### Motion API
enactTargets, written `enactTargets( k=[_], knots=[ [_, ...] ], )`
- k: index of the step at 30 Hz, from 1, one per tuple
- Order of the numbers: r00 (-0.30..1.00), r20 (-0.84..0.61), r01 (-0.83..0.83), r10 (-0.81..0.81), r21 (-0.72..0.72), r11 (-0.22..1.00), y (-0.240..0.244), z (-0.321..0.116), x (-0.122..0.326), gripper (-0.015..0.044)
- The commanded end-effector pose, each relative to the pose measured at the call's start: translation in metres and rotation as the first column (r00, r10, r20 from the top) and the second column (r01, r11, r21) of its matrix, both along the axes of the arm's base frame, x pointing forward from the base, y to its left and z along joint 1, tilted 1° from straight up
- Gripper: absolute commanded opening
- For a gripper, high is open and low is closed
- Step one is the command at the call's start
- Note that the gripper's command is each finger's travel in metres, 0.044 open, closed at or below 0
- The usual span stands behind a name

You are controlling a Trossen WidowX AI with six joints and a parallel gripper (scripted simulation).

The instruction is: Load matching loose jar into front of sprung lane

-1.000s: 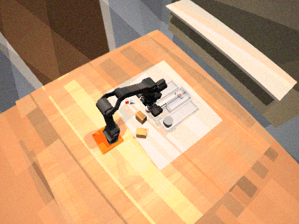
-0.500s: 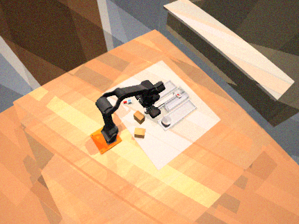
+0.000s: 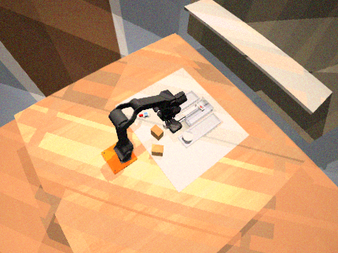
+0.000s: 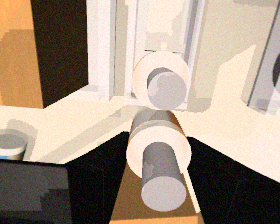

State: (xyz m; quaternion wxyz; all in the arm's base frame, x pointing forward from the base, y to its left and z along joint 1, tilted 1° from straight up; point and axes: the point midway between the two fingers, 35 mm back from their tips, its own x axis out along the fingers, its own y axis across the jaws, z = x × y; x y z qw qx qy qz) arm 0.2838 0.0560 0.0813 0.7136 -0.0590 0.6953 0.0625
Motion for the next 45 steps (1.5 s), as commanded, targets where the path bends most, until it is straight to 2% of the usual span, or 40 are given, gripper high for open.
enactTargets(
  k=[1,45],
  knots=[
    [1.0,0.004,0.003,-0.003,0.007,1.0,0.001,0.001,0.003,0.0],
    [1.0,0.005,0.003,-0.003,0.007,1.0,0.005,0.002,0.021,0.0]
  ],
)
